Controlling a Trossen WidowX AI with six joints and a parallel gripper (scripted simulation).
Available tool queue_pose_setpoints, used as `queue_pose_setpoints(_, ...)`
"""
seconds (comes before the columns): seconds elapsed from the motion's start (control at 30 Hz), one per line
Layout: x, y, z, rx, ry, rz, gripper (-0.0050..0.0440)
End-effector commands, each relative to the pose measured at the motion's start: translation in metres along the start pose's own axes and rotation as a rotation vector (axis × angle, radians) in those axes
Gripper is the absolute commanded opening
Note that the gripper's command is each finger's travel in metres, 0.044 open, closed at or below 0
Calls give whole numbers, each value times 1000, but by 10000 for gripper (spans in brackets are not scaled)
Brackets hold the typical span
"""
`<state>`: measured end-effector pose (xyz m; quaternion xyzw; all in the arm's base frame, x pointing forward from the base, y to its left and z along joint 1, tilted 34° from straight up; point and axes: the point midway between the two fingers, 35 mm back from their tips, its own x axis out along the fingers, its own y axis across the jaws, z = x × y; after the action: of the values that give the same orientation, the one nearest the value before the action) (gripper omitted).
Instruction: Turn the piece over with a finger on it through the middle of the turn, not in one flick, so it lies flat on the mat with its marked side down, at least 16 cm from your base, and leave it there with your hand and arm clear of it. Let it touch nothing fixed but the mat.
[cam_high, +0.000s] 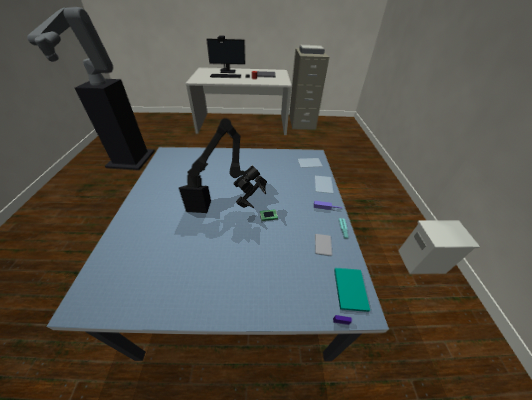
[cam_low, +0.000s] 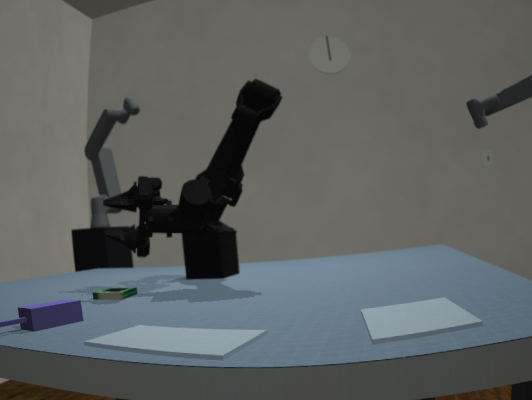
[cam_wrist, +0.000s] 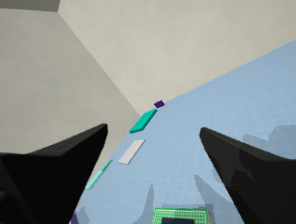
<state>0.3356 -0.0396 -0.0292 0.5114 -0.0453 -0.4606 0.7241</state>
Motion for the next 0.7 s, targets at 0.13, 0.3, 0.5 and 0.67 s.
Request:
queue_pose_setpoints(0.13, 12, -1, -19, -168, 64, -58, 440)
queue_pose_setpoints(0.3, 29, -6, -46, -436, 187, -143, 440)
queue_pose_setpoints(0.5, 46, -12, -73, -733, 366, -225, 440)
queue_pose_setpoints(0.67, 52, -15, -85, -870, 469, -255, 440)
